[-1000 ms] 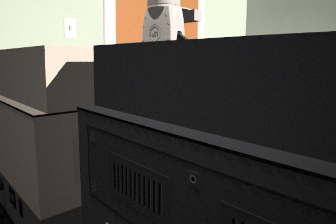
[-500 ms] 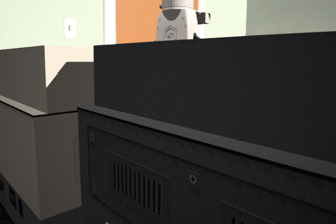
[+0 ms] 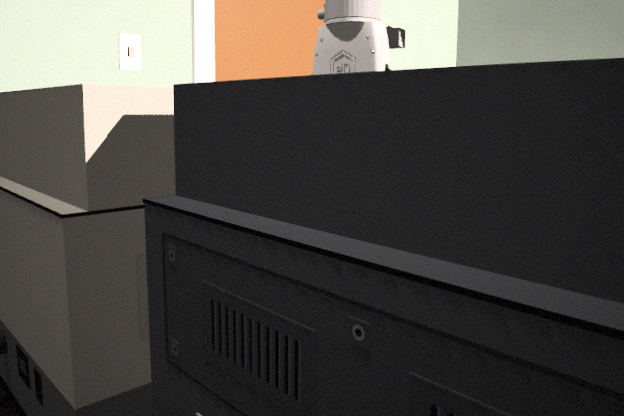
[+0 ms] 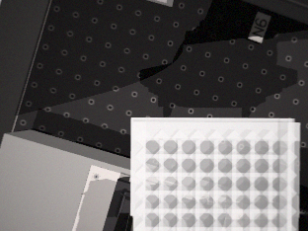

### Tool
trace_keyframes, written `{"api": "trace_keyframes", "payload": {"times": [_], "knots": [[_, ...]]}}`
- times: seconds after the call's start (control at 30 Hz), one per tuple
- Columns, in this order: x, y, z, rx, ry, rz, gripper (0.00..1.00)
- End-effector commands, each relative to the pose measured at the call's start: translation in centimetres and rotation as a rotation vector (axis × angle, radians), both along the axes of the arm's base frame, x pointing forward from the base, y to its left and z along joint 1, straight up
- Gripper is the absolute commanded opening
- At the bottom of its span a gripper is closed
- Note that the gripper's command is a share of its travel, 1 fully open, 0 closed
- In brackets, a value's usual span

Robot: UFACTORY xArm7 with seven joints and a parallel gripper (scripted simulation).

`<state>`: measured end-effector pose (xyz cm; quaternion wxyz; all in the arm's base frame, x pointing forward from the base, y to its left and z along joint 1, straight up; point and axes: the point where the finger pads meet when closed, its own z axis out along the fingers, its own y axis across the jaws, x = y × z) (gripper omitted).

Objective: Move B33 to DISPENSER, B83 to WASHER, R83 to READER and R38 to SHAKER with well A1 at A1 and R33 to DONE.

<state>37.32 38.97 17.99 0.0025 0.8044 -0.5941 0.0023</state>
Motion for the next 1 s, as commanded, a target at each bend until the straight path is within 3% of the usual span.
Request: {"api": "trace_keyframes", "payload": {"times": [0.0, 0.97], "knots": [[0.1, -0.9, 0.2, 0.005, -0.005, 0.029, 0.00], [0.0, -9.3, 0.2, 0.004, -0.004, 0.222, 0.00]]}}
